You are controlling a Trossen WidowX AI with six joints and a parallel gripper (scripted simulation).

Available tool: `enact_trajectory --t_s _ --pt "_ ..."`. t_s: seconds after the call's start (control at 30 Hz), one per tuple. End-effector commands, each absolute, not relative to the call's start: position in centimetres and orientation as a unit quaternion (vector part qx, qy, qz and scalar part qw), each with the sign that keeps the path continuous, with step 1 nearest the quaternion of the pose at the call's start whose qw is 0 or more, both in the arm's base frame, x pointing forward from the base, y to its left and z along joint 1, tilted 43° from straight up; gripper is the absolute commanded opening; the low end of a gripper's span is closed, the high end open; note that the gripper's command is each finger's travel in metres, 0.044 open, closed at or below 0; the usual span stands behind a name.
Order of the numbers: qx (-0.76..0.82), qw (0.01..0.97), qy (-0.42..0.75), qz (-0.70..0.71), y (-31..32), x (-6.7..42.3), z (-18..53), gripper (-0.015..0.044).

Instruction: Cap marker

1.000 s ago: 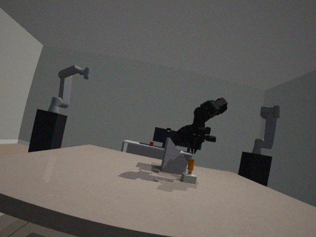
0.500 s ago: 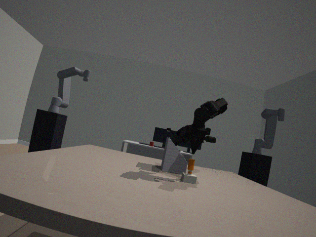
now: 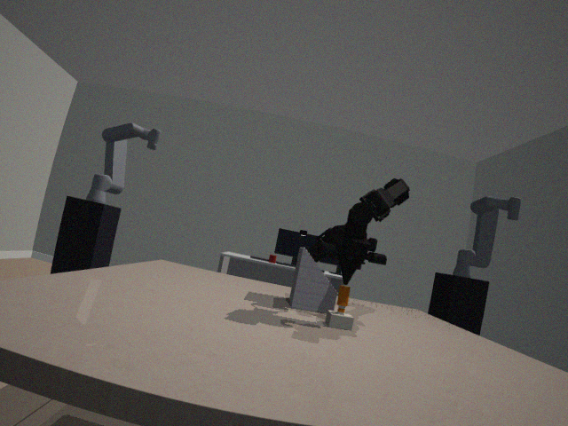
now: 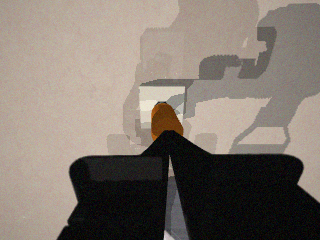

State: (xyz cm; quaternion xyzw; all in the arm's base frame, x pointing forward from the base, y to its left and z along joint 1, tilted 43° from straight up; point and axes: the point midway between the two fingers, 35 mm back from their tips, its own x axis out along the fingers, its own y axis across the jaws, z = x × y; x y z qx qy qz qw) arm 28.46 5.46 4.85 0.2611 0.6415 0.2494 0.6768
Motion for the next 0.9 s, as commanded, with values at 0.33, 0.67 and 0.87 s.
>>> enact_trajectory --t_s 0.33,0.67,0.87 --pt "0.263 0.679 0.639 0.249 6.1 28.6 4.1 0.0" --pt "0.262 0.678 0.641 0.247 0.2 28.2 10.4 0.0" --pt "0.262 0.678 0.641 0.247 0.0 28.1 10.6 0.0053"
